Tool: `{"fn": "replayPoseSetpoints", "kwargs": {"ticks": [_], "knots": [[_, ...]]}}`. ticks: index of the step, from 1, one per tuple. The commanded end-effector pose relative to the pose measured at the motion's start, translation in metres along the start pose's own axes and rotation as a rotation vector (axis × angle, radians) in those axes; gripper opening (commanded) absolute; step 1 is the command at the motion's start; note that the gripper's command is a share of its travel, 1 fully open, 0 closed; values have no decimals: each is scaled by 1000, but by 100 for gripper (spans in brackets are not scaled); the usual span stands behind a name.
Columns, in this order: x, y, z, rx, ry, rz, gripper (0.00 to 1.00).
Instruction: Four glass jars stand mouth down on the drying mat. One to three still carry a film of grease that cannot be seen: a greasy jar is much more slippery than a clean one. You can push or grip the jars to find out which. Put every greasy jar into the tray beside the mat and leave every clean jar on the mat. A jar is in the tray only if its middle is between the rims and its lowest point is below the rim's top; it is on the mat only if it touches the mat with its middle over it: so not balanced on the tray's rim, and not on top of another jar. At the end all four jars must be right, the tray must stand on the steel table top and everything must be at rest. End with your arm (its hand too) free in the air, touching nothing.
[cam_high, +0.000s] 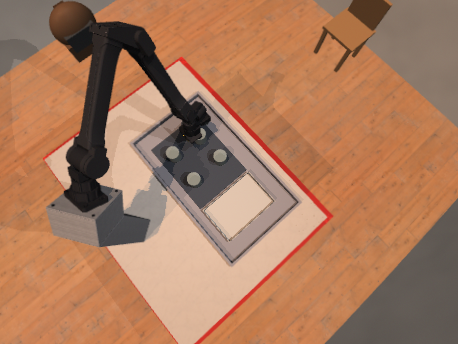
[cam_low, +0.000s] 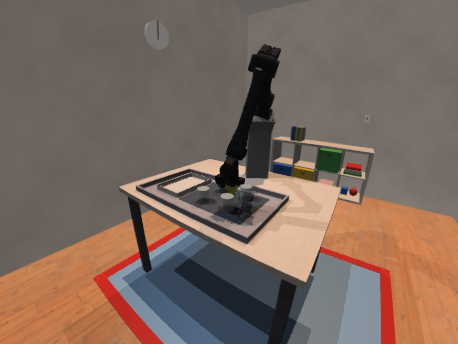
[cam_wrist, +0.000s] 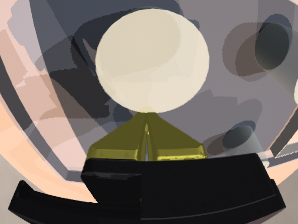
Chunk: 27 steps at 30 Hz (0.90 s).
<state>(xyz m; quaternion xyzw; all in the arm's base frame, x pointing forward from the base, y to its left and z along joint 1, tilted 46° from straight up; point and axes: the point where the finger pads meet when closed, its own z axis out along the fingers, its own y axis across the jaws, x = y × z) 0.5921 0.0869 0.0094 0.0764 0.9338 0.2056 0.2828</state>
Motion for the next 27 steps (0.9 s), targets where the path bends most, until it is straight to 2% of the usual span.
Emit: {"fn": "replayPoseSetpoints", "kwargs": {"ticks": [1, 27], "knots": [[-56, 2, -10, -8, -103, -21, 0], [-59, 2, -10, -8, -103, -21, 0]]}}
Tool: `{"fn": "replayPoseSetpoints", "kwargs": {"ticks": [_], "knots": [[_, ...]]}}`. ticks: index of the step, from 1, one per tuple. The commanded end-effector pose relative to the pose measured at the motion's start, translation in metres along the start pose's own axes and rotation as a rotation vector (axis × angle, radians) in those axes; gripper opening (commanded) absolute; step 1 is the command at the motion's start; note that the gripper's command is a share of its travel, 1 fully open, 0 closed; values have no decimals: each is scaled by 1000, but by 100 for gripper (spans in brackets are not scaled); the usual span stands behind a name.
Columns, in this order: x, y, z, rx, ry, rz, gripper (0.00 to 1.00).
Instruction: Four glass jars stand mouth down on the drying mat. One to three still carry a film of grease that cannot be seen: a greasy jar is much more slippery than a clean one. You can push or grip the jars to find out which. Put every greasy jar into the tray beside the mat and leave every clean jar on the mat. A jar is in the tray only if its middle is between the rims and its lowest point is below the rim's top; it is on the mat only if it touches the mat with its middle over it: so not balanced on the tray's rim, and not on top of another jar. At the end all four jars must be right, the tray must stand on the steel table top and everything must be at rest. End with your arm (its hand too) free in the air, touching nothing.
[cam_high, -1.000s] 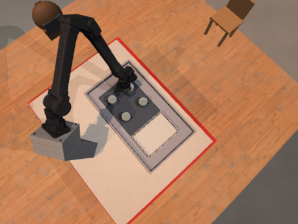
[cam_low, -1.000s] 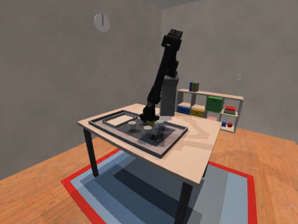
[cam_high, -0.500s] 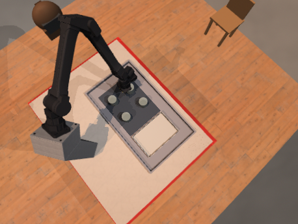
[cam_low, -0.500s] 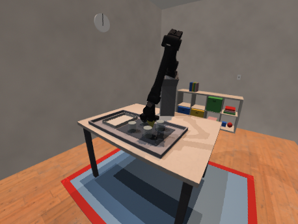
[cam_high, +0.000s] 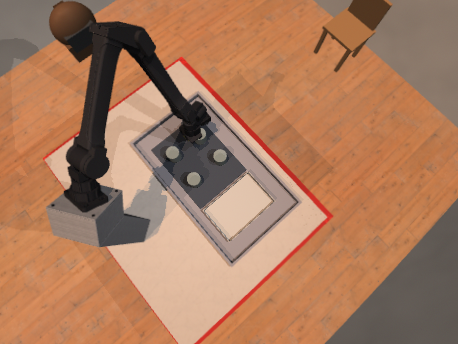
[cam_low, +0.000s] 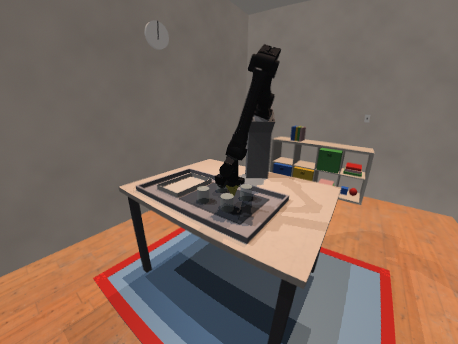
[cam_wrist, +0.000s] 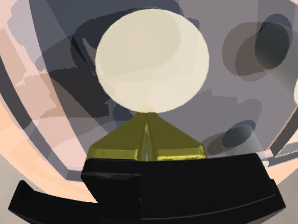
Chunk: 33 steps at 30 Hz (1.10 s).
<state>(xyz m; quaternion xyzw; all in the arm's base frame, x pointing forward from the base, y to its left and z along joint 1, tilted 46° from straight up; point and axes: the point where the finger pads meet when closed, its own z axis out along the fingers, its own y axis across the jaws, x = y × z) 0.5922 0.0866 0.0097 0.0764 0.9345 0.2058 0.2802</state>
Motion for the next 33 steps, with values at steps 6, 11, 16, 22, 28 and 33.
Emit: {"fn": "replayPoseSetpoints", "kwargs": {"ticks": [6, 11, 16, 22, 28, 33], "knots": [[-59, 2, -10, -9, -109, -22, 0], [-60, 2, -10, -9, -109, -22, 0], [-61, 2, -10, -9, -109, -22, 0], [-61, 2, -10, -9, -109, -22, 0], [-62, 2, -10, -9, -109, -22, 0], [-63, 2, -10, -9, -109, -22, 0]]}}
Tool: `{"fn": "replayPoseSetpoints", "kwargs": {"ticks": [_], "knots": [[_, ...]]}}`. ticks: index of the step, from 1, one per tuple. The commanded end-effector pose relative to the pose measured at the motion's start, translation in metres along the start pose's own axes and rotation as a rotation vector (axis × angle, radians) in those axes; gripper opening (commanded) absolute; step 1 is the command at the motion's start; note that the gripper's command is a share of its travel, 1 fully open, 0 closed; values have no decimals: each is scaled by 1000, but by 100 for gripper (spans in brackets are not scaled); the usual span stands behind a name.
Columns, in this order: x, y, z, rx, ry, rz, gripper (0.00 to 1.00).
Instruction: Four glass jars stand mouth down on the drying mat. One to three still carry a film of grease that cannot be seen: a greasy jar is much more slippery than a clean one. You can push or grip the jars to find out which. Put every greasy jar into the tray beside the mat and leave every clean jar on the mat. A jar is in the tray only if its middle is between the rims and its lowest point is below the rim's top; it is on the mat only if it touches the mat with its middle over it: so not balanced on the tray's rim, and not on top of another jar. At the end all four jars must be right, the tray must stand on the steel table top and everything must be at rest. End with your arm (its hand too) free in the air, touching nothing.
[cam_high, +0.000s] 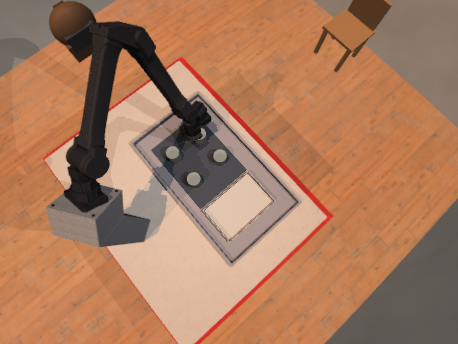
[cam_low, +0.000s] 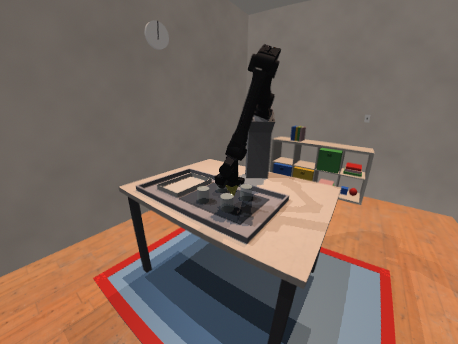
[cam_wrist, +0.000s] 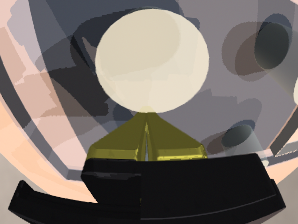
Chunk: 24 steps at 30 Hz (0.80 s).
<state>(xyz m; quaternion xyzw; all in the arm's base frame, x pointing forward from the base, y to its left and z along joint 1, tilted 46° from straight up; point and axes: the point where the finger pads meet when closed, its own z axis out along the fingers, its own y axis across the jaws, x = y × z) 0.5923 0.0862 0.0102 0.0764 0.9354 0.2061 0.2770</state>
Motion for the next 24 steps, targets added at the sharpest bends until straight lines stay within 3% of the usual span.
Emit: {"fn": "replayPoseSetpoints", "kwargs": {"ticks": [1, 24], "knots": [[-62, 2, -10, -9, -115, -24, 0], [-65, 2, -11, -9, -115, -24, 0]]}}
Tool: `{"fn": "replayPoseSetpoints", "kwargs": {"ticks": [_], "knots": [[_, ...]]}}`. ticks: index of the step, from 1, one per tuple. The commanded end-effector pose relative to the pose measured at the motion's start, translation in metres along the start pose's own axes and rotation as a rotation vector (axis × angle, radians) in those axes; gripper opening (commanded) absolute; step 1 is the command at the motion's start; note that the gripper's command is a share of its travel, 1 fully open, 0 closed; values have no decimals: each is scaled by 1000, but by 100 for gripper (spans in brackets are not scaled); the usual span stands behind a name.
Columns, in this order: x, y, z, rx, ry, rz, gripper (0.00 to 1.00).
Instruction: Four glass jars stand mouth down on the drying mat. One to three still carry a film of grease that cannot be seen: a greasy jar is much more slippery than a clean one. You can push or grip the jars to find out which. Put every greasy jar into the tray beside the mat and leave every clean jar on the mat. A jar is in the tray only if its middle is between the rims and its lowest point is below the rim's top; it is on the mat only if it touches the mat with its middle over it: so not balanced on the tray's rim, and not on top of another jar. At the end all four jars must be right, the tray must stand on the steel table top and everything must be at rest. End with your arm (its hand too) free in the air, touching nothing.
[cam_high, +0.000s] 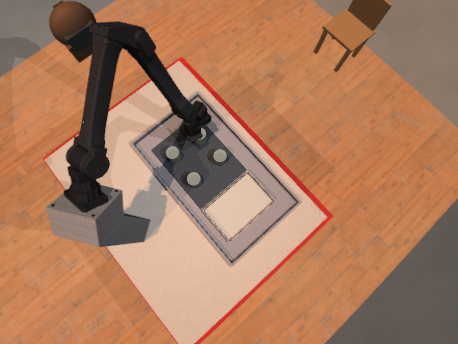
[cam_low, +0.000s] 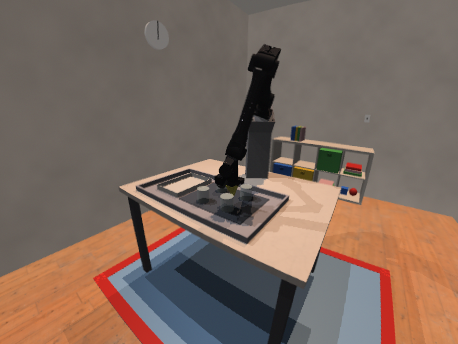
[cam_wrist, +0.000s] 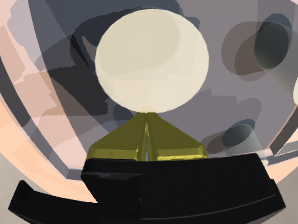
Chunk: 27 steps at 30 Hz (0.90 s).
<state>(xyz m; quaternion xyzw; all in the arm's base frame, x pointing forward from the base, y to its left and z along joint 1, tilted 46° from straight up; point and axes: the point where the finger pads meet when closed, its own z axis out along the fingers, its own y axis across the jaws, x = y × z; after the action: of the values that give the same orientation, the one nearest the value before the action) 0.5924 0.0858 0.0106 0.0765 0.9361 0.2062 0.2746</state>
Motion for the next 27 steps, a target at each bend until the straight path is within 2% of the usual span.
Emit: {"fn": "replayPoseSetpoints", "kwargs": {"ticks": [1, 27], "knots": [[-65, 2, -11, -9, -120, -25, 0], [-68, 2, -11, -9, -120, -25, 0]]}}
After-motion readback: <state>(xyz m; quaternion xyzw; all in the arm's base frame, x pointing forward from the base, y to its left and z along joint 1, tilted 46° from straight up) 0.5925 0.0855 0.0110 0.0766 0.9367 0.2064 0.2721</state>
